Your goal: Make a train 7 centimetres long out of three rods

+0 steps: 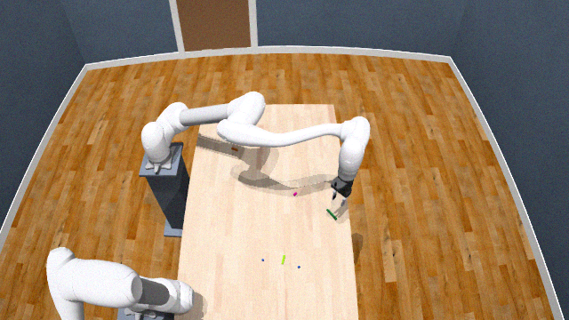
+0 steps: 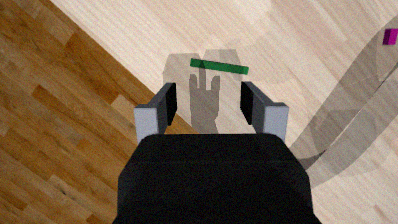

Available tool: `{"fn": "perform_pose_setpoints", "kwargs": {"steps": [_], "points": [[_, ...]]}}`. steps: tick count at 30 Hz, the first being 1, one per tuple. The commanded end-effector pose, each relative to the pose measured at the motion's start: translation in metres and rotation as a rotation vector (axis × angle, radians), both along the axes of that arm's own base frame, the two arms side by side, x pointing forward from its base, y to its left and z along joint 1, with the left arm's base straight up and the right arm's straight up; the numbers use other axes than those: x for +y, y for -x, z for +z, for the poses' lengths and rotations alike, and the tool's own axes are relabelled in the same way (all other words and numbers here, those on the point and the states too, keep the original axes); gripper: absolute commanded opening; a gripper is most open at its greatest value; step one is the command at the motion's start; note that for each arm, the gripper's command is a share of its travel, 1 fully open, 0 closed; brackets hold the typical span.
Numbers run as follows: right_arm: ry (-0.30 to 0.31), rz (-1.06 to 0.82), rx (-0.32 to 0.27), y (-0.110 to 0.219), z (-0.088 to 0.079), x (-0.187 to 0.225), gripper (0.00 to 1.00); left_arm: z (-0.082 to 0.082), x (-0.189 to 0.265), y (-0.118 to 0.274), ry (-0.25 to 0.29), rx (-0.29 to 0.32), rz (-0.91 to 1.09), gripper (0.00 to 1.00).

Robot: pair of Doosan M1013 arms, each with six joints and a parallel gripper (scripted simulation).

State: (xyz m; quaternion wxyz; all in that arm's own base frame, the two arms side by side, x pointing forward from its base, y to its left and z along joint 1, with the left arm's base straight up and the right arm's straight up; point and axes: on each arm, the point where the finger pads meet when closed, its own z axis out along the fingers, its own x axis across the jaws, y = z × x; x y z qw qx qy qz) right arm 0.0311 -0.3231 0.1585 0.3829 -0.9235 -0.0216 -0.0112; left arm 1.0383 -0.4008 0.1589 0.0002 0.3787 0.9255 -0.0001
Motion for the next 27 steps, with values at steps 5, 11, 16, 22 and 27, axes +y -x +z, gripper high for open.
{"fn": "perform_pose_setpoints", "kwargs": {"steps": [5, 11, 16, 22, 27], "points": [[0.001, 0.0, 0.0, 0.0, 0.0, 0.0, 1.0, 0.002, -0.003, 0.002, 0.0, -0.002, -0.006, 1.0], [0.001, 0.0, 0.0, 0.0, 0.0, 0.0, 1.0, -0.006, -0.057, 0.038, 0.0, -0.002, -0.106, 1.0], [0.001, 0.0, 0.0, 0.0, 0.0, 0.0, 1.0, -0.012, -0.088, 0.064, 0.0, -0.002, -0.168, 1.0], [0.001, 0.0, 0.0, 0.0, 0.0, 0.0, 1.0, -0.019, -0.127, 0.104, 0.0, -0.002, -0.255, 1.0], [0.001, 0.0, 0.0, 0.0, 0.0, 0.0, 1.0, -0.026, -0.156, 0.139, 0.0, -0.002, -0.326, 1.0]]}}
